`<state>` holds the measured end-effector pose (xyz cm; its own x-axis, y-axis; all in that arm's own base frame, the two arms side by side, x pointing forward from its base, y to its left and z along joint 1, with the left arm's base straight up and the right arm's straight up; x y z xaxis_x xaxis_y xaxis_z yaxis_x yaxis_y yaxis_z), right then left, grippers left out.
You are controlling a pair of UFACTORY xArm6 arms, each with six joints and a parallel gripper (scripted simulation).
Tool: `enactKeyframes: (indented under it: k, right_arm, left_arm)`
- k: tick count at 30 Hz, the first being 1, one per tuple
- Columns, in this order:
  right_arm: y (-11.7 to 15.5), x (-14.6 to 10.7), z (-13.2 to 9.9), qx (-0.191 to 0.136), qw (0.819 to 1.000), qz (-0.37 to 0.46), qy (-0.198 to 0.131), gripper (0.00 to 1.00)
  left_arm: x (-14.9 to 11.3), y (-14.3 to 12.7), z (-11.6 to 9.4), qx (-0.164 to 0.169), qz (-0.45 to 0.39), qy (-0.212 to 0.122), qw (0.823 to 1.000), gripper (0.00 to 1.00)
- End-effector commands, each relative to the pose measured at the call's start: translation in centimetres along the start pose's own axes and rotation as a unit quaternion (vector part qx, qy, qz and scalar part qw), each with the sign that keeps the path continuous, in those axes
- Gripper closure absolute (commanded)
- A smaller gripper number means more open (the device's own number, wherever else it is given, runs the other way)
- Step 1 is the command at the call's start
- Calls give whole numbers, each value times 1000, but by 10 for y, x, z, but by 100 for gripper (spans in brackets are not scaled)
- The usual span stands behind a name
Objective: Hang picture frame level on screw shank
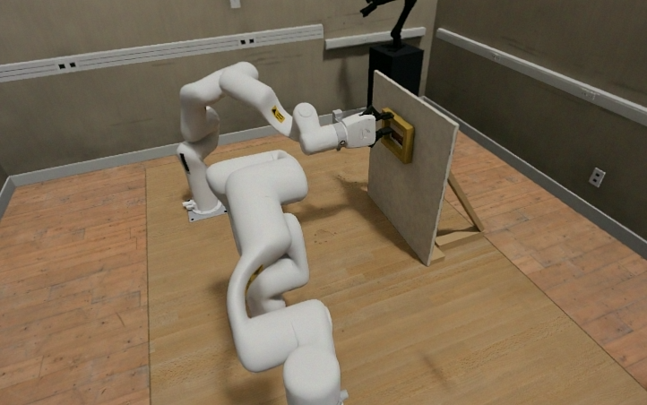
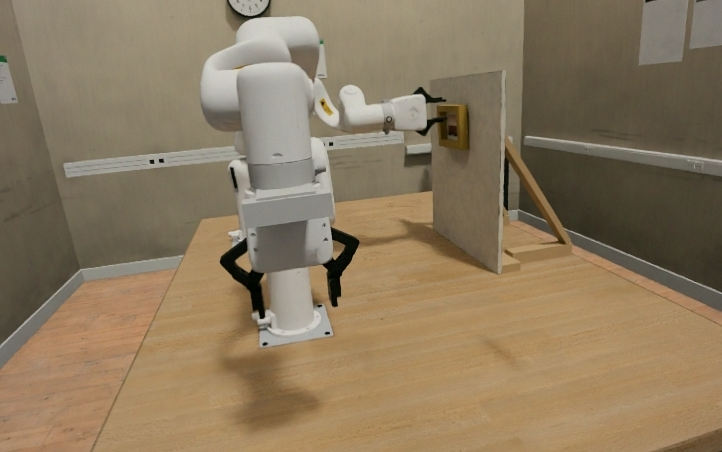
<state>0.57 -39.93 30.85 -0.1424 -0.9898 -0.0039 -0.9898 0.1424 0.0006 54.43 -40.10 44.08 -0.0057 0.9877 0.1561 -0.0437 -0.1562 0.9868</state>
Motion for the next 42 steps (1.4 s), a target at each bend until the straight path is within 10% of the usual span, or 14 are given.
enactKeyframes:
  k: [1,42]
  right_arm:
    - [0,1,-1,0,1000,0,2,0]
    - [0,1,-1,0,1000,0,2,0]
  left_arm:
    - [1,3,-10,-2,-2,1,1000,49]
    - [1,3,-62,-2,-2,1,1000,49]
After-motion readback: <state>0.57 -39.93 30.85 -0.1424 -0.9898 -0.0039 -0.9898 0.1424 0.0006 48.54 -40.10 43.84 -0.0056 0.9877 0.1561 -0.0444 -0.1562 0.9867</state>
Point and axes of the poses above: on each arm, the point where the finger pads meet when closed, its own z axis out along the fingers, its own y axis across the jaws, x = y × z, the point moved 6 cm from there along -z, back along the fingers, and after that the axes turned 9 degrees about z, right-handed, at the moved point
